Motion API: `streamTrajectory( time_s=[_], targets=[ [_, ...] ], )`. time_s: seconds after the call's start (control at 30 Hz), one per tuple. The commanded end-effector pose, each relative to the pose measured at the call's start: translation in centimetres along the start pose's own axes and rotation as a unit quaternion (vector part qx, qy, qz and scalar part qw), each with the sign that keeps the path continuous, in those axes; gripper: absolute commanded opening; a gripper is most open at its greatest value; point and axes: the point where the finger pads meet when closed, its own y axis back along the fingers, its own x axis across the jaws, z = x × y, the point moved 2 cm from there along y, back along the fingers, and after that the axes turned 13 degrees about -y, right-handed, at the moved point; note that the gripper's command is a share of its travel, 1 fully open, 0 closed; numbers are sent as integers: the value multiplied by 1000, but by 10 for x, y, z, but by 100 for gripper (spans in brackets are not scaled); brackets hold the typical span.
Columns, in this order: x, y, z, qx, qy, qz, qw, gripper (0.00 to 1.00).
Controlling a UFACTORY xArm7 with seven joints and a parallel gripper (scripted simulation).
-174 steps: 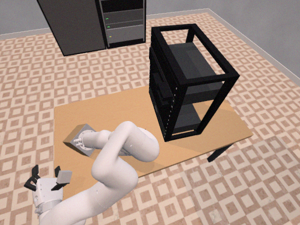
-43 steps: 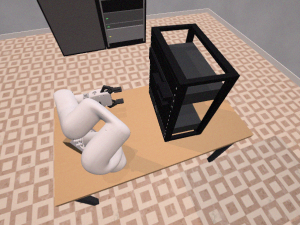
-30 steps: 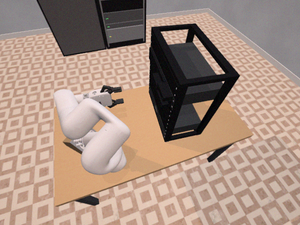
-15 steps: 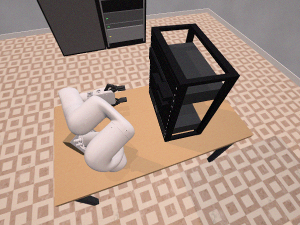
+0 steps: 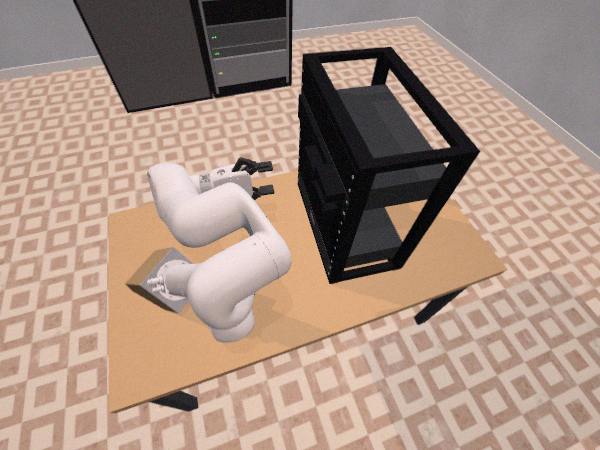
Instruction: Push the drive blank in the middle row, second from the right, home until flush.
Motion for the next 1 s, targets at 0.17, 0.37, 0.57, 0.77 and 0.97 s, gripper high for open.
streamTrajectory(
  time_s=[0.17, 0.37, 0.57, 0.77, 0.97],
  targets=[
    [3, -40, 20, -4, -2, 2, 1000, 100],
    [6, -58, 28, -4, -2, 2, 1000, 100],
    [6, -63, 30, -4, -2, 2, 1000, 100],
    [7, -64, 30, -4, -2, 2, 1000, 100],
    [7, -64, 30, -4, -2, 2, 1000, 100]
  ],
)
